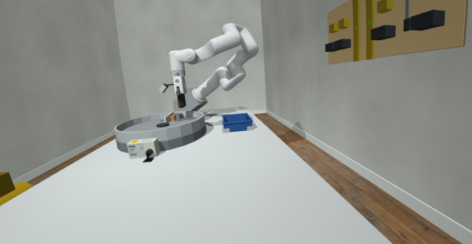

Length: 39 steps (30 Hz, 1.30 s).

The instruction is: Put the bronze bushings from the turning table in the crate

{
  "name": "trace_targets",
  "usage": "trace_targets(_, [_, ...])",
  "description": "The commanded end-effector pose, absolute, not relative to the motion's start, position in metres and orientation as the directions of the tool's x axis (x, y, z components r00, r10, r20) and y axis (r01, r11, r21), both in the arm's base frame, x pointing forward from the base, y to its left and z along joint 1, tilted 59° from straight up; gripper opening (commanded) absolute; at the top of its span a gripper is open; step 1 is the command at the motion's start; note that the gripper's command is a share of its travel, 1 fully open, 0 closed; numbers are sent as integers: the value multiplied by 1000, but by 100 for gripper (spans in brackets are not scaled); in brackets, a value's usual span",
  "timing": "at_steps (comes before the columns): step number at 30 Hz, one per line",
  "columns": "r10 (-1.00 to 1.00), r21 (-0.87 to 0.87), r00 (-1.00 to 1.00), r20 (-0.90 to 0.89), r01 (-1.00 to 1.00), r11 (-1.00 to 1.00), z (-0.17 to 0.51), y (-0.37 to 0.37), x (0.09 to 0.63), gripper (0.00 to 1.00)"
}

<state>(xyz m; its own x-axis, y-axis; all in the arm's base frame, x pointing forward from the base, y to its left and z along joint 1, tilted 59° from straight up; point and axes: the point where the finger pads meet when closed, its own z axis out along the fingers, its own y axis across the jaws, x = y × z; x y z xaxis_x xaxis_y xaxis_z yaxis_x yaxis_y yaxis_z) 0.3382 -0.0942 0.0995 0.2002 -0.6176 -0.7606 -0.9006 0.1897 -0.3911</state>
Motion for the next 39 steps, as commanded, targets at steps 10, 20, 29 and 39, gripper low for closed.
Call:
trace_targets(10, [-620, -393, 199, -759, -899, 192, 119, -84, 339, 0])
trace_targets(20, [-620, -393, 199, -759, -899, 192, 171, -49, 341, 0])
trace_targets(29, [-620, -393, 199, -759, -899, 192, 222, -15, 343, 0])
trace_targets(39, [-620, -393, 199, -759, -899, 192, 276, 21, 344, 0])
